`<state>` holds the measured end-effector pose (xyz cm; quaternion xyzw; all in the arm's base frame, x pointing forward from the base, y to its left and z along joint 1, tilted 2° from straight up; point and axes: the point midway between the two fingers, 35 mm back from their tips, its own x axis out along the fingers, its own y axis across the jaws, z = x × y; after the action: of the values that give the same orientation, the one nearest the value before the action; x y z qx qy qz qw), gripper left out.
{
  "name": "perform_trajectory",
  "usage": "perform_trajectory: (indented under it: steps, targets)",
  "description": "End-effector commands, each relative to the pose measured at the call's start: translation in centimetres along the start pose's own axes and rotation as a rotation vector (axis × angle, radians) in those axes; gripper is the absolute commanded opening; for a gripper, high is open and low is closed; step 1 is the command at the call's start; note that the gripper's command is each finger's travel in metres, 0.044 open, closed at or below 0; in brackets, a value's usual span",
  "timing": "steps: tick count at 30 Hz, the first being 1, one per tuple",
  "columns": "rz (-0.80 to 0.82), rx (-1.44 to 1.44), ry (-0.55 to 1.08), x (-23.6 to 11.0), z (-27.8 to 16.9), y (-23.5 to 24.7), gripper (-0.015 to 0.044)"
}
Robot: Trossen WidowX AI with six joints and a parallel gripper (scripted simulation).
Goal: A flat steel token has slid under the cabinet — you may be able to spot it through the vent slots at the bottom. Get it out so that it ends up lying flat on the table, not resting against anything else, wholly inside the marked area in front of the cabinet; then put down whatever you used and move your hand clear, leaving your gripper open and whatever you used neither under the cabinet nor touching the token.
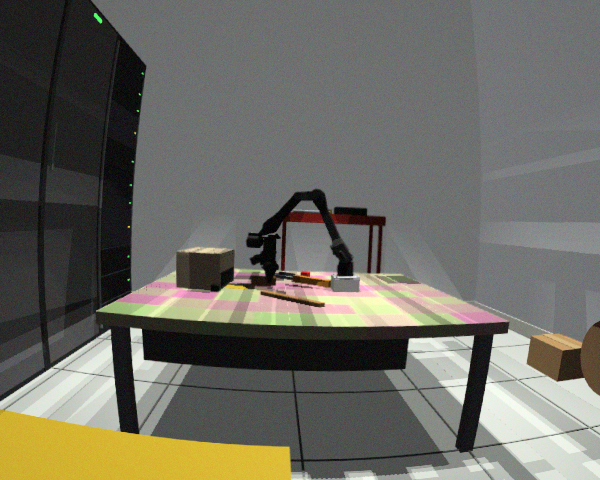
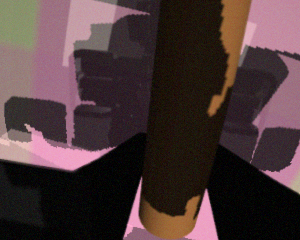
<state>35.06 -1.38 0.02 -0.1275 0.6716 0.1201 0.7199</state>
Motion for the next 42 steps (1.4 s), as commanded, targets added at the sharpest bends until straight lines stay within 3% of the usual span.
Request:
perform_trajectory:
  steps: [1,42]
  targets:
    - [0.002,-0.002,0.0,0.1,-0.6,0.0,0.0]
    - [0.002,-0.002,0.005,0.2,-5.5,-0.1,0.0]
